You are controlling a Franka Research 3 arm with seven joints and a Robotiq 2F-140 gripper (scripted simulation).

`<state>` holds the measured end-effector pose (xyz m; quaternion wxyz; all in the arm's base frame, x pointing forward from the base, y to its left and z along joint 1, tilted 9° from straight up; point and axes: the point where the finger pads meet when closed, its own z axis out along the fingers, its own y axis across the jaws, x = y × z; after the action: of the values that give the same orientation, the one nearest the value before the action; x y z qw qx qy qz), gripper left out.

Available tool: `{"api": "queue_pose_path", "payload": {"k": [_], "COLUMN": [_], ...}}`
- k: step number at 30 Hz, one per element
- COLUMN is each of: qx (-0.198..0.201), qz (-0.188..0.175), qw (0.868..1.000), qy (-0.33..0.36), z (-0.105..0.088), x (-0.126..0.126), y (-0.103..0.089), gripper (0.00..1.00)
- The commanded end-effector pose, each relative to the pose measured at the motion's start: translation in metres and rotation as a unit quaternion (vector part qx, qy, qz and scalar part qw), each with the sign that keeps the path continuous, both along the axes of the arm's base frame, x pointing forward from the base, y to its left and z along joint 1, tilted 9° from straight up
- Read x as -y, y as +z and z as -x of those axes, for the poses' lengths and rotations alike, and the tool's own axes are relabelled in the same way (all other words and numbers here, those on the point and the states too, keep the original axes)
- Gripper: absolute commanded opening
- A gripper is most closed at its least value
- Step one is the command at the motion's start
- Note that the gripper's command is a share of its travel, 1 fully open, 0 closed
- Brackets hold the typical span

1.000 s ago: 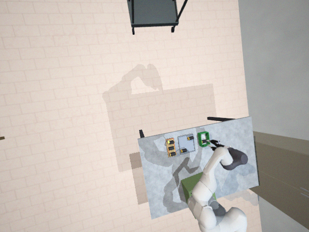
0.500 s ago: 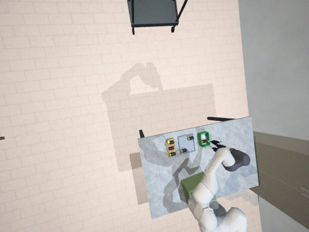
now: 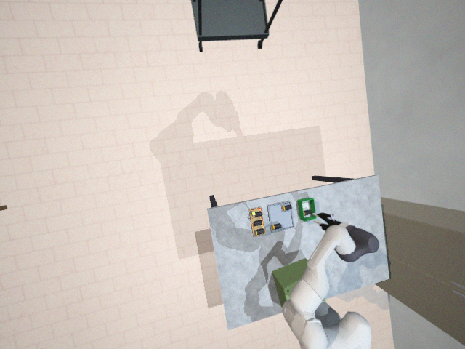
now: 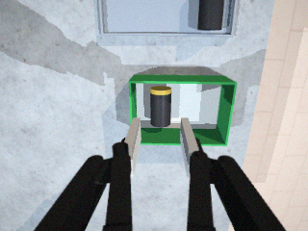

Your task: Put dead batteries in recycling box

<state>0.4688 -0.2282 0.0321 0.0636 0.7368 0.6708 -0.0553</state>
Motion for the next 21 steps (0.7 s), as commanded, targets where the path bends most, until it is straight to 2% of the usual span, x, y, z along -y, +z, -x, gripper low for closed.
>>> {"api": "queue_pose_path", "payload": {"k": [1,6,16,18,21], "qx": [-0.001,-0.001,-0.001,-0.001,-0.001], "qz": [-0.002,-0.002,-0.002,-0.002,-0.002], "qw": [1.0,1.0,1.0,1.0,1.0], "qy": [-0.007,-0.007,-0.007,-0.007,-0.007], "z": [0.002,0.006,0.019,0.019,0.022], "x": [-0.009,-0.057,-0.189,-0.189,-0.219], "y": [-0.002,-0.01,-0.032,-0.032,-0.037], "gripper": [0.29,0.29,0.29,0.29,0.29]}}
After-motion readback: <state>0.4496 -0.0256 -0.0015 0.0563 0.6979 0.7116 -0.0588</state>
